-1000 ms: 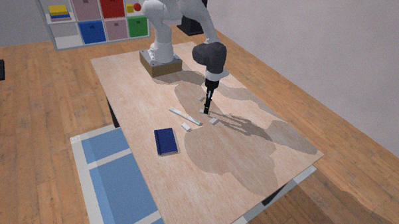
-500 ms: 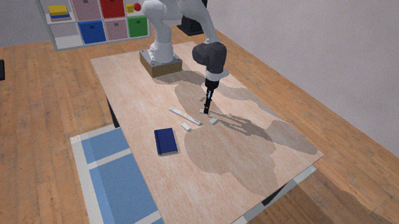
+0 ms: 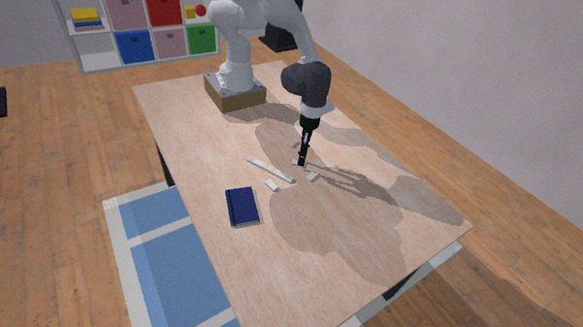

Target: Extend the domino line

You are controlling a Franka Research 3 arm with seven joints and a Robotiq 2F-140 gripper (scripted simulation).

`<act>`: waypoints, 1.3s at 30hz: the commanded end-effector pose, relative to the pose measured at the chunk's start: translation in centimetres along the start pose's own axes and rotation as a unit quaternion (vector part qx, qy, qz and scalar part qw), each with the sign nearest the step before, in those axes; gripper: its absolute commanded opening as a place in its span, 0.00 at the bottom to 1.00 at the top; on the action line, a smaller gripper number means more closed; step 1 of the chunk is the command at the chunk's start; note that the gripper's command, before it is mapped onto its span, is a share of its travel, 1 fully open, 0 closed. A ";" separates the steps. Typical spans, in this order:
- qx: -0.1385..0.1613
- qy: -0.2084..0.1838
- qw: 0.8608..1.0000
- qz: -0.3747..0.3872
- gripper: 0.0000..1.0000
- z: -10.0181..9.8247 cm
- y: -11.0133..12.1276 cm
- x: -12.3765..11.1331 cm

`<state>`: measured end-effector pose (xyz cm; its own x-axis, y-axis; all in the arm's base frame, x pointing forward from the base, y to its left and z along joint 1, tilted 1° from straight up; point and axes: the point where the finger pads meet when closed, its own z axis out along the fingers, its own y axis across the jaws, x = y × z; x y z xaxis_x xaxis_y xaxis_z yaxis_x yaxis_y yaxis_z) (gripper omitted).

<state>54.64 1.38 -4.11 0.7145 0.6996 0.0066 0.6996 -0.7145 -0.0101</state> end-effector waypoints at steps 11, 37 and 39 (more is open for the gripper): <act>-0.001 -0.069 0.998 0.001 0.33 -1.5 0.0 0.4; -0.001 -0.069 0.998 0.001 0.33 1.3 0.1 0.4; -0.001 -0.069 0.998 0.001 0.33 1.5 0.1 0.4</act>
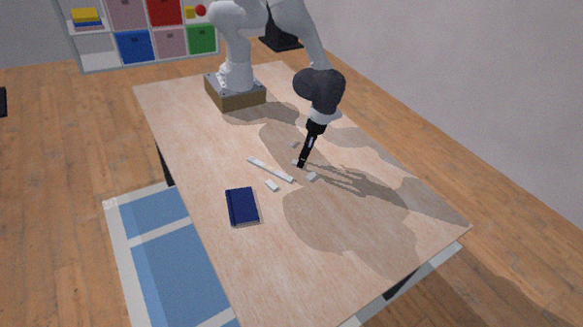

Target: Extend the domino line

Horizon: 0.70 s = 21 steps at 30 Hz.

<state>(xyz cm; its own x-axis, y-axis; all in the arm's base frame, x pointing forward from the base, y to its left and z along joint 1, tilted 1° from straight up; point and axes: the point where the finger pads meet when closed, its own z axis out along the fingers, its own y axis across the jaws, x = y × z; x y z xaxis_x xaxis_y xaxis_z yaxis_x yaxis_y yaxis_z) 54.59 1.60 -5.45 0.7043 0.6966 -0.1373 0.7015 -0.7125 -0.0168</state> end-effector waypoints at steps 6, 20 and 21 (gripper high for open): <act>-0.004 0.003 1.000 0.003 0.33 0.1 0.3 0.3; -0.004 0.003 1.000 0.003 0.22 0.1 0.3 0.3; -0.004 0.003 1.000 0.003 0.22 0.1 0.3 0.3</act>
<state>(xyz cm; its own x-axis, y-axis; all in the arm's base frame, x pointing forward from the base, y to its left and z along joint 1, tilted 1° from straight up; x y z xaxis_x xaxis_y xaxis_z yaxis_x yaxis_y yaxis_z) 54.87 1.63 -5.57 0.7075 0.6942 -0.1324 0.6993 -0.7148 -0.0110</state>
